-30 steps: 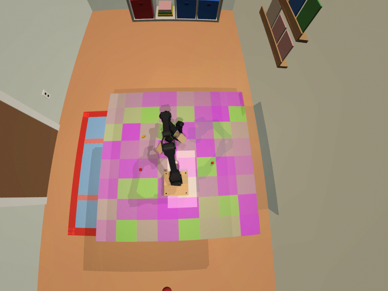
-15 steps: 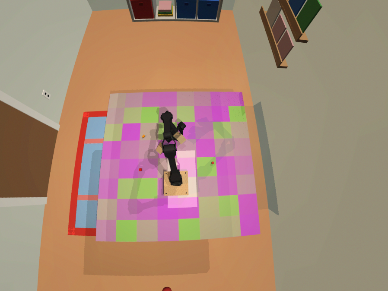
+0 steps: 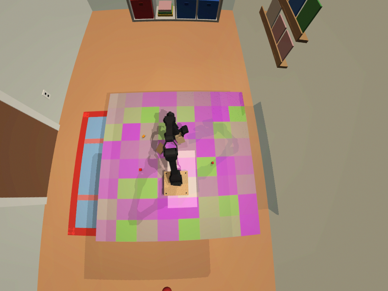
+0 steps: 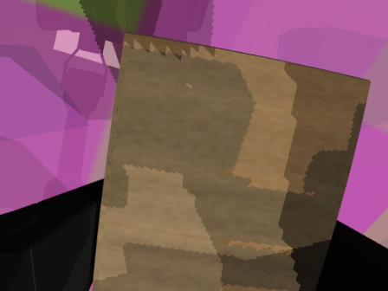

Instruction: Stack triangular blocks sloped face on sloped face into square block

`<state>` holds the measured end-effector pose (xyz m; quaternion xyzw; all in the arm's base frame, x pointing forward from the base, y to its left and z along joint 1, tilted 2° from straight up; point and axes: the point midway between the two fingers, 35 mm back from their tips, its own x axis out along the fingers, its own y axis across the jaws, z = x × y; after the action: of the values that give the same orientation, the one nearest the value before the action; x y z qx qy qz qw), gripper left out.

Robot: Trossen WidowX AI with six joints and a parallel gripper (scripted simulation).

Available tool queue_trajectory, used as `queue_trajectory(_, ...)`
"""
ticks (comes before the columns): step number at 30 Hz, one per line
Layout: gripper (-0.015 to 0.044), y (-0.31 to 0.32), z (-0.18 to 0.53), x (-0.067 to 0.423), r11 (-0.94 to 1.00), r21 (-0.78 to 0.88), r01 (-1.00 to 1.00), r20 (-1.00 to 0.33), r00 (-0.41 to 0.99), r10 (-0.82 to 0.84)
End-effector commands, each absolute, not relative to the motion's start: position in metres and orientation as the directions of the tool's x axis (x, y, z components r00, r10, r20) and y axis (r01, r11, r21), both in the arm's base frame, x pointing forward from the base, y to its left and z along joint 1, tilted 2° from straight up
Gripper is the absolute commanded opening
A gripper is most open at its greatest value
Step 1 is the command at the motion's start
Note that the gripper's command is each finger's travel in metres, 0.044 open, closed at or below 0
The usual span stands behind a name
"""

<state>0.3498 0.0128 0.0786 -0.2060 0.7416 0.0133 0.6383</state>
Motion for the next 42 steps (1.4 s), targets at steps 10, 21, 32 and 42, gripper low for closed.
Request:
queue_trajectory(10,0.0,0.009,0.08,0.346,0.976,-0.186,0.111,-0.982,0.012,-0.188)
queue_trajectory(21,0.0,0.007,0.082,0.344,0.9,-0.058,0.432,-0.987,0.11,-0.117)
queue_trajectory(32,0.0,0.006,0.084,0.342,0.772,0.07,0.632,-0.98,0.189,-0.066)
queue_trajectory(42,0.0,0.022,0.088,0.339,0.771,0.071,0.633,-0.981,0.186,-0.063)
